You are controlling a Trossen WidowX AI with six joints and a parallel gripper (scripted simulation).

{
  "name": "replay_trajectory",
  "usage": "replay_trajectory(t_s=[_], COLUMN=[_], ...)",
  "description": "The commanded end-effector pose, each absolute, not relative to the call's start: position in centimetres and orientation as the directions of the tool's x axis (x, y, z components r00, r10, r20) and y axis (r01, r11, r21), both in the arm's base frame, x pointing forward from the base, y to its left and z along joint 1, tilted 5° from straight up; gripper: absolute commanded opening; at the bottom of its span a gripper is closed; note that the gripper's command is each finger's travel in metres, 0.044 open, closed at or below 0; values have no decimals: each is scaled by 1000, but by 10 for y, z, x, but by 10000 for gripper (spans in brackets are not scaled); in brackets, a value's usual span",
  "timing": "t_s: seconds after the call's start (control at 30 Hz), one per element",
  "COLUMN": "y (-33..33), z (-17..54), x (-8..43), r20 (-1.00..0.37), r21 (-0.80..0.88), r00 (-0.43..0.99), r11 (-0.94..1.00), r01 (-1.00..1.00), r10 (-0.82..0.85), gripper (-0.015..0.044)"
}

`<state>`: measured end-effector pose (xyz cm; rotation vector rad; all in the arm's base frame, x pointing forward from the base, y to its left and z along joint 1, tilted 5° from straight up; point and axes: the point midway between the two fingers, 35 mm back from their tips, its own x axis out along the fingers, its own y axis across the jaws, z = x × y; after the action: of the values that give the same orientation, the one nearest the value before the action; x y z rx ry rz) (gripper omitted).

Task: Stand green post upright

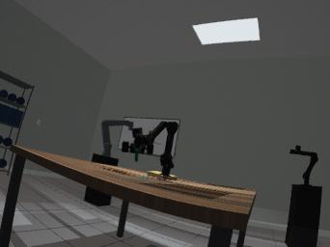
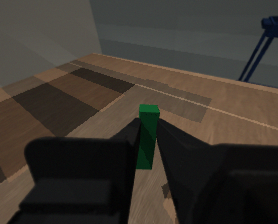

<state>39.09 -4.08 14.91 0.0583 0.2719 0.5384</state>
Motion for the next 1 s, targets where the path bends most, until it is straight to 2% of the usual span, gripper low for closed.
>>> replay_trajectory(t_s=[0.0, 0.97], y=[-40, -37], z=[151, 156], x=[386, 358], r20=[-219, -107], r21=[126, 91], r00=[824, 813], r11=[852, 820], r01=[-507, -565], r10=[523, 572], gripper=[22, 22])
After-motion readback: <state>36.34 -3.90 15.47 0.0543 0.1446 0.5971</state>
